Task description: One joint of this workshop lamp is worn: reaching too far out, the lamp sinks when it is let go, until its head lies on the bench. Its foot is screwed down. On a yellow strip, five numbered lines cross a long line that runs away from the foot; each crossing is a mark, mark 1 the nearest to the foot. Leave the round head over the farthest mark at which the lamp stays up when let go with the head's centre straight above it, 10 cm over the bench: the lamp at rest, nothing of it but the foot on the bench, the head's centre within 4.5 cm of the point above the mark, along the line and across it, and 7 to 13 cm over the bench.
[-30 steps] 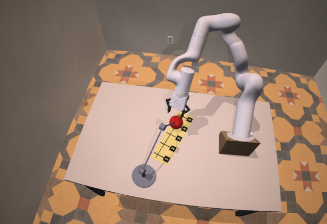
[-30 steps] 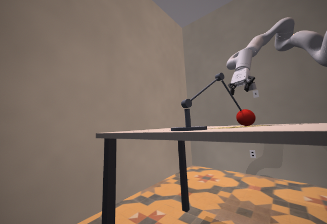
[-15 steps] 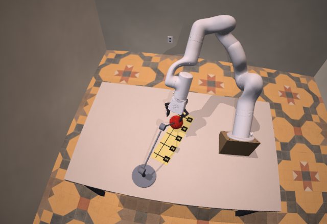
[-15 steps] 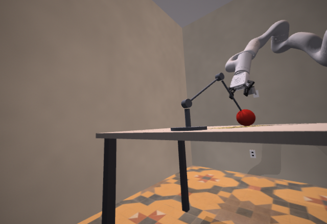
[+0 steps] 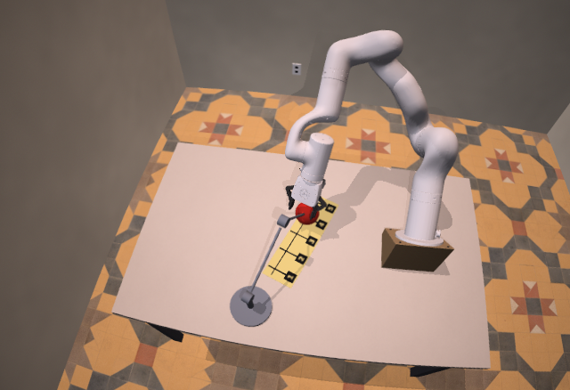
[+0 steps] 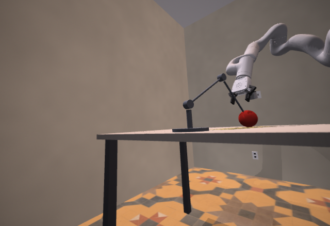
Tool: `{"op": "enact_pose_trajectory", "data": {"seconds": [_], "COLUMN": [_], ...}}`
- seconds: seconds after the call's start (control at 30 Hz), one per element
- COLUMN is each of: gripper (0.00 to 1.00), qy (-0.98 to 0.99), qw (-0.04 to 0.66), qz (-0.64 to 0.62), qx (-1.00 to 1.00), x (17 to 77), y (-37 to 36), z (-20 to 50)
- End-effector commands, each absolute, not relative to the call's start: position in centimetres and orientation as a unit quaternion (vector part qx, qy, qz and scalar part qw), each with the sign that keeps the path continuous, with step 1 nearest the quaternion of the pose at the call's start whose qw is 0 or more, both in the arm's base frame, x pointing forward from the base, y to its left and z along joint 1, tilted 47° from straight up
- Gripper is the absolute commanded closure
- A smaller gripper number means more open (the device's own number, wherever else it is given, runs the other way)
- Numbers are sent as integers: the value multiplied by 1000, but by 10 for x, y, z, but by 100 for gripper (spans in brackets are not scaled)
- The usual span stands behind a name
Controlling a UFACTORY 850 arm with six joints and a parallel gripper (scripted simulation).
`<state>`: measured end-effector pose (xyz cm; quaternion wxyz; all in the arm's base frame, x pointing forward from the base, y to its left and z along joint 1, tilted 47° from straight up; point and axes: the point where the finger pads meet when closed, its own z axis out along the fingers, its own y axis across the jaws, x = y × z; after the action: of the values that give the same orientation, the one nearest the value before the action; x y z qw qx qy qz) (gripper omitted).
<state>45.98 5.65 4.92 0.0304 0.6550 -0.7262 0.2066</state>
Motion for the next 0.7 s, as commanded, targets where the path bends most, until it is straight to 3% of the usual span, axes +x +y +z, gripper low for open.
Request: {"op": "enact_pose_trajectory", "data": {"seconds": [0.0, 0.63, 0.67], "gripper": [0, 0, 100], "qy": [-726, -726, -726], "qw": [29, 27, 27], "qz": [207, 210, 210], "qx": [655, 655, 655], "x": [463, 467, 467], "y": [53, 49, 49], "z": [39, 29, 29]}}
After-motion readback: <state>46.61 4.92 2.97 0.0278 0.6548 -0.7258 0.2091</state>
